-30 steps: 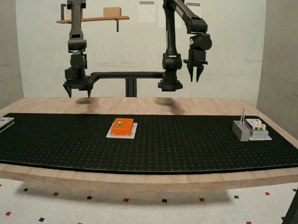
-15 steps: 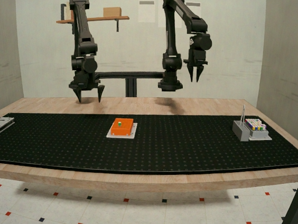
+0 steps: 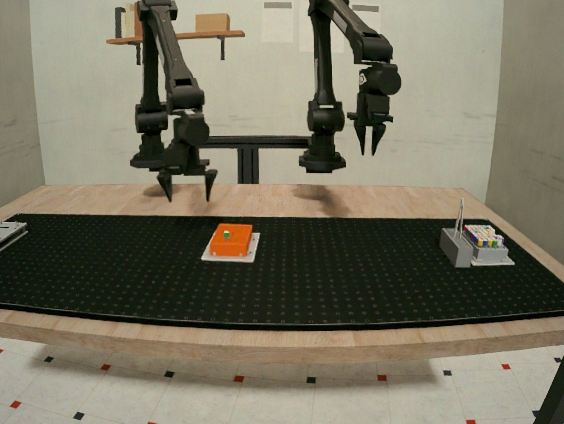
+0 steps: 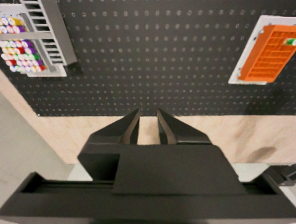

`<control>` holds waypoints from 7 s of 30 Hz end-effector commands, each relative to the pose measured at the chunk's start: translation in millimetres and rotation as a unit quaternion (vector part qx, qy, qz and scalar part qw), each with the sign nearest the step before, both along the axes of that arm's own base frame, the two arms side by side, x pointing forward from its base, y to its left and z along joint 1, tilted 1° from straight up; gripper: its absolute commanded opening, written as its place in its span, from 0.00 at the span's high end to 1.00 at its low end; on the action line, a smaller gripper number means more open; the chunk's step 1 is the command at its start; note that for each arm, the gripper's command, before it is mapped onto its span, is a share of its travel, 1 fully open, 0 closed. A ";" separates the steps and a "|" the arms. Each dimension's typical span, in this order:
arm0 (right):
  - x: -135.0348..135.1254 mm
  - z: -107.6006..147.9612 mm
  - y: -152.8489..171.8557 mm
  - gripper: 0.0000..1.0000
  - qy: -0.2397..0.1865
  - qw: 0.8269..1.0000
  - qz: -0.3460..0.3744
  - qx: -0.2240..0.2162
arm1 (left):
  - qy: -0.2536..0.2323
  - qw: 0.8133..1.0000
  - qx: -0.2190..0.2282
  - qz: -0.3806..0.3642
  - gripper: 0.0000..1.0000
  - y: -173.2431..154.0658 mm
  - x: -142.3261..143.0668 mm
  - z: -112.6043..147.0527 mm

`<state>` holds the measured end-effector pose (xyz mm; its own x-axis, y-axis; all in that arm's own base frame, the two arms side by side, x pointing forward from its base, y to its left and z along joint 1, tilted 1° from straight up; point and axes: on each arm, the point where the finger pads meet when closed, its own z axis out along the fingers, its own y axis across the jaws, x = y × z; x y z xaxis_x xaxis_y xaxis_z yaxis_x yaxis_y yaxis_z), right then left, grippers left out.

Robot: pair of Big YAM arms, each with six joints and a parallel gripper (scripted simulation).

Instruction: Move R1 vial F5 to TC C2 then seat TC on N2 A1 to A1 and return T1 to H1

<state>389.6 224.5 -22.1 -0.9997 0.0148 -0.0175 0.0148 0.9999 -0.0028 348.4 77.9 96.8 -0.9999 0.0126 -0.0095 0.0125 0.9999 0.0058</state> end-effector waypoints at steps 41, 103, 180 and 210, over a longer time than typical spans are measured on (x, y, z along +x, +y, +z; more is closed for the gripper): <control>17.7 -52.1 99.2 0.00 0.008 1.000 -0.016 -0.008 | -0.018 1.000 0.005 0.006 0.76 3.8 12.2 12.1; 19.0 -83.5 100.5 0.00 0.000 1.000 -0.011 -0.001 | -0.018 1.000 0.005 0.006 0.76 3.8 12.2 12.1; 32.8 -95.2 108.7 0.11 -0.009 1.000 -0.010 0.006 | -0.018 1.000 0.005 0.006 0.76 3.8 12.2 12.1; 32.8 -95.2 108.7 0.73 -0.009 1.000 -0.010 0.006 | -0.018 1.000 0.005 0.006 0.76 3.8 12.2 12.1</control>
<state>404.9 327.2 -115.5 -0.9994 0.0309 -0.0151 0.0309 0.9995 -0.0051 348.4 77.9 96.8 -0.9999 0.0126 -0.0095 0.0125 0.9999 0.0058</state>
